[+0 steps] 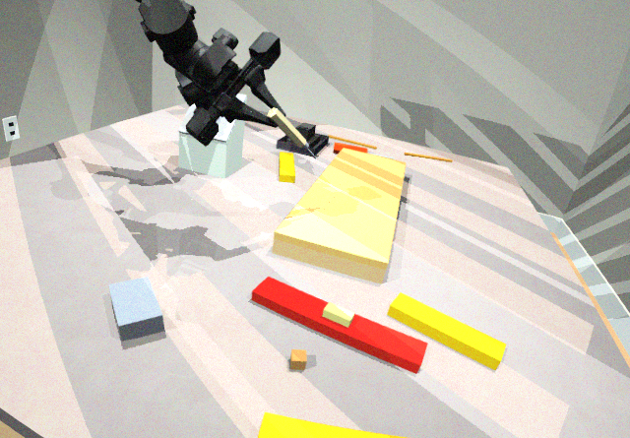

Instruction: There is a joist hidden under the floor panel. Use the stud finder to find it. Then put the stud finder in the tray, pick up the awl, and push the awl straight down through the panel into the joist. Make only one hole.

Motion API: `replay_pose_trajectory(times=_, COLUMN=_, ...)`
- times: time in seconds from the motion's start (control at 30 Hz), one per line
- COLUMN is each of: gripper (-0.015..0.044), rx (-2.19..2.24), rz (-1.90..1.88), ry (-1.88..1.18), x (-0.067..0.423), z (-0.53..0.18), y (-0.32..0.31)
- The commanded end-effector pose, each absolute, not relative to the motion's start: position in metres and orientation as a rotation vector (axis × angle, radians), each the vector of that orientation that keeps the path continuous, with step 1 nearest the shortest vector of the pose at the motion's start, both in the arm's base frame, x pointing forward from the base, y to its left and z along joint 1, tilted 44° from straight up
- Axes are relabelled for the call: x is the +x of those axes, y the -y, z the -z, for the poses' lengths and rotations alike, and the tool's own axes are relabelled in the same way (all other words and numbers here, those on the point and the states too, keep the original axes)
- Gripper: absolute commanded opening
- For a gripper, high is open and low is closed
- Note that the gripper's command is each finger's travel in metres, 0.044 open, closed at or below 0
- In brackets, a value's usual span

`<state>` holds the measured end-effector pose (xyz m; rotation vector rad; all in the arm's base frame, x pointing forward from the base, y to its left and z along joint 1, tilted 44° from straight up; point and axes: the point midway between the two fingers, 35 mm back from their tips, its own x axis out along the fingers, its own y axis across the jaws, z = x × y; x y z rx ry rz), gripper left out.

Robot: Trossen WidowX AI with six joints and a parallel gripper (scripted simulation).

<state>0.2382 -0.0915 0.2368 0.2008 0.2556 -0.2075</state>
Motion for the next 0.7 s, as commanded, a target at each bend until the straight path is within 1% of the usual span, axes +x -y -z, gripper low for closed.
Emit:
replay_pose_trajectory(times=0.0, gripper=0.0, rx=0.07, rz=0.149, ry=-0.227, x=0.238, z=-0.24, y=0.085)
replay_pose_trajectory(times=0.53, gripper=0.0, rx=-0.567, rz=-0.043, ry=-0.052, x=0.233, z=-0.26, y=0.061)
replay_pose_trajectory(times=0.57, gripper=0.0, rx=-0.463, rz=-0.014, ry=-0.087, x=0.235, z=-0.258, y=0.066)
replay_pose_trajectory(times=0.67, gripper=0.0, rx=-0.437, rz=-0.016, ry=-0.11, x=0.242, z=-0.254, y=0.067)
